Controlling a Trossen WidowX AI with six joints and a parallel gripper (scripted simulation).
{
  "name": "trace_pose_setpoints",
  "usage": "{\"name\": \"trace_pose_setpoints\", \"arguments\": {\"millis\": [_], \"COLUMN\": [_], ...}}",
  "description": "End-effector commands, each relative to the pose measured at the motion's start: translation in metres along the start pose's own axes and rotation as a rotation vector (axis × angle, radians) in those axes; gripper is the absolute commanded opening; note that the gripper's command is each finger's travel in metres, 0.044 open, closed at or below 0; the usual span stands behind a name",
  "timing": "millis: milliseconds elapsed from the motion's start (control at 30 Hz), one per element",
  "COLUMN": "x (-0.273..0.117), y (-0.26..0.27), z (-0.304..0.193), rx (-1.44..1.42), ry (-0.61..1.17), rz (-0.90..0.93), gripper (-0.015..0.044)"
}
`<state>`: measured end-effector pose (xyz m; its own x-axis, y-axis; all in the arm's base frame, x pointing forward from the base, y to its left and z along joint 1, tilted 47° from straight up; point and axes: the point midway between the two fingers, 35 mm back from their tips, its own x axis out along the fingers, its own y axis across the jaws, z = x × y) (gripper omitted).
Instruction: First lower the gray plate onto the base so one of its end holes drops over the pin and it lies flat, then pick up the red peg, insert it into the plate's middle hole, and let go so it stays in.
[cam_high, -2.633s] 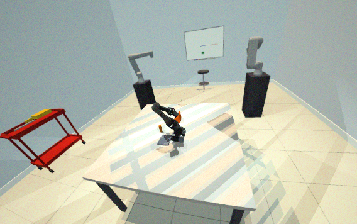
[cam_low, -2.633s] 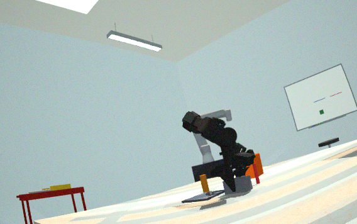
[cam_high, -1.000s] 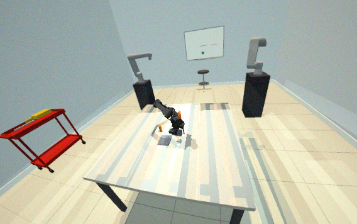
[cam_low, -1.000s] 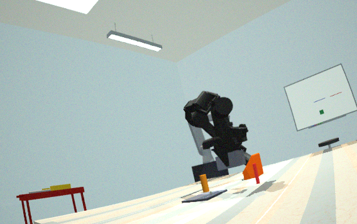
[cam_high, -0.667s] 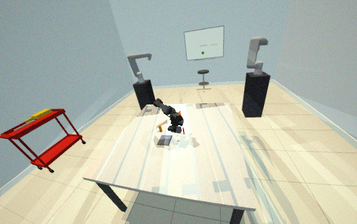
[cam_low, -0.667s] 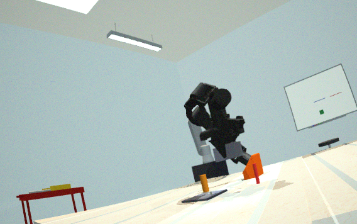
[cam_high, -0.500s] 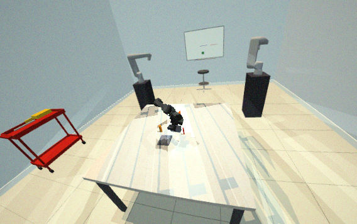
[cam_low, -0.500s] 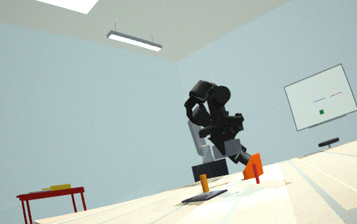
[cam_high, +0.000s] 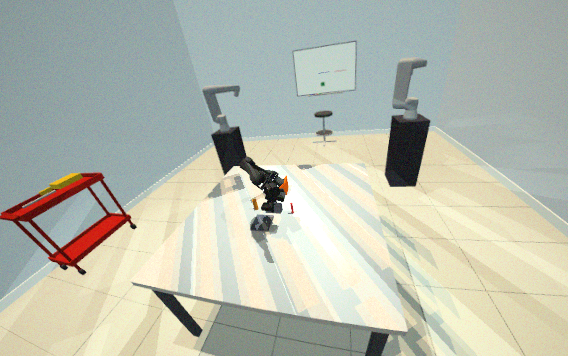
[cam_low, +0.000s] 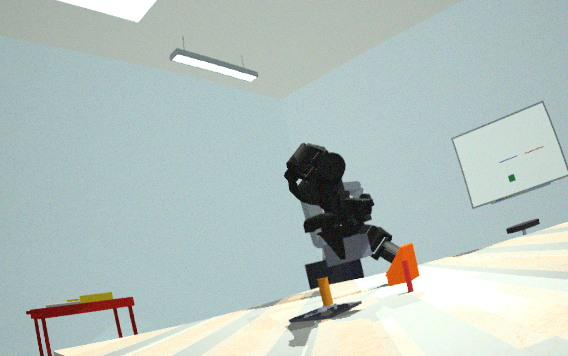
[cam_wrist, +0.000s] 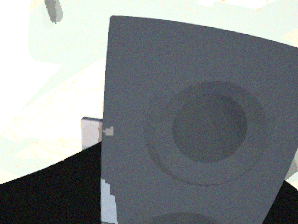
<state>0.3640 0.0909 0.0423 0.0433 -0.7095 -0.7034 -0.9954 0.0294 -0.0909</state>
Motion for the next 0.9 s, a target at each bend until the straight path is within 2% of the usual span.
{"name": "trace_pose_setpoints", "arguments": {"millis": [0, 867], "x": [0.006, 0.046], "y": [-0.002, -0.003], "z": [-0.011, -0.082], "rx": [-0.033, -0.227], "ry": [0.001, 0.015], "rz": [-0.002, 0.000], "gripper": [0.0000, 0.0000]}}
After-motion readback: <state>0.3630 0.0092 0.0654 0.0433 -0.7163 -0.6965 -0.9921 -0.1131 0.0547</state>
